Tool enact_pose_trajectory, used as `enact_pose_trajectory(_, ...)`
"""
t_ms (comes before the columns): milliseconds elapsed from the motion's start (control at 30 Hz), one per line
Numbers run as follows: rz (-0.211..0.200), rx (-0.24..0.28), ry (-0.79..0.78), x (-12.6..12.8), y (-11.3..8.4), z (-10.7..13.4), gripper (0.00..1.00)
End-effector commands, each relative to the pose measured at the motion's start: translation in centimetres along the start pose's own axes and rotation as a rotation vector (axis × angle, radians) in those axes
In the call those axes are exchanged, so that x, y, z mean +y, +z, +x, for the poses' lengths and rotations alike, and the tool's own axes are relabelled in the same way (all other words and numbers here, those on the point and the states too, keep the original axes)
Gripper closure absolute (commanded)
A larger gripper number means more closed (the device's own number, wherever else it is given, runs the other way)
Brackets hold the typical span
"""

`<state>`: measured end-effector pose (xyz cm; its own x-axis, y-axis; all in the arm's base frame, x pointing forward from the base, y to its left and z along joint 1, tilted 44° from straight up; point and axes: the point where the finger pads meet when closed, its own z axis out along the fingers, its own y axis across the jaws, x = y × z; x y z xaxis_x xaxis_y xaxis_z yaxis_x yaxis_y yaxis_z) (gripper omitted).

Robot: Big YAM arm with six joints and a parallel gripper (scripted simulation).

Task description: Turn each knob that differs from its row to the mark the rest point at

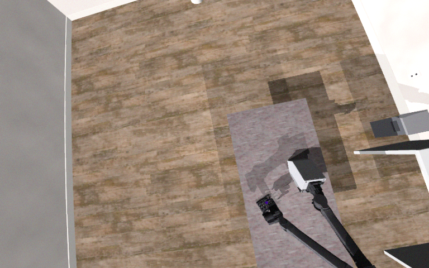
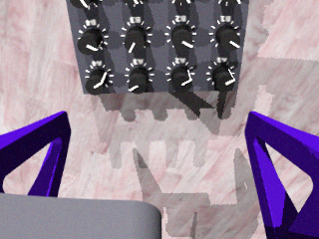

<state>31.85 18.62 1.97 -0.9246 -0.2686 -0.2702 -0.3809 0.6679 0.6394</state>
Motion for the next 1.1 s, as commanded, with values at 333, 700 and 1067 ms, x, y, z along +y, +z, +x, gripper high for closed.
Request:
enact_pose_trajectory(333,0.004,-0.042,0.381,0.1,-1.8,-1.5,0.00)
enact_pose_trajectory(700,-0.003,-0.051,0.659,0.3,-2.2,-2.0,0.00)
enact_pose_trajectory(1067,-0.007,-0.043,0.955,0.5,-2.5,-1.7,0.00)
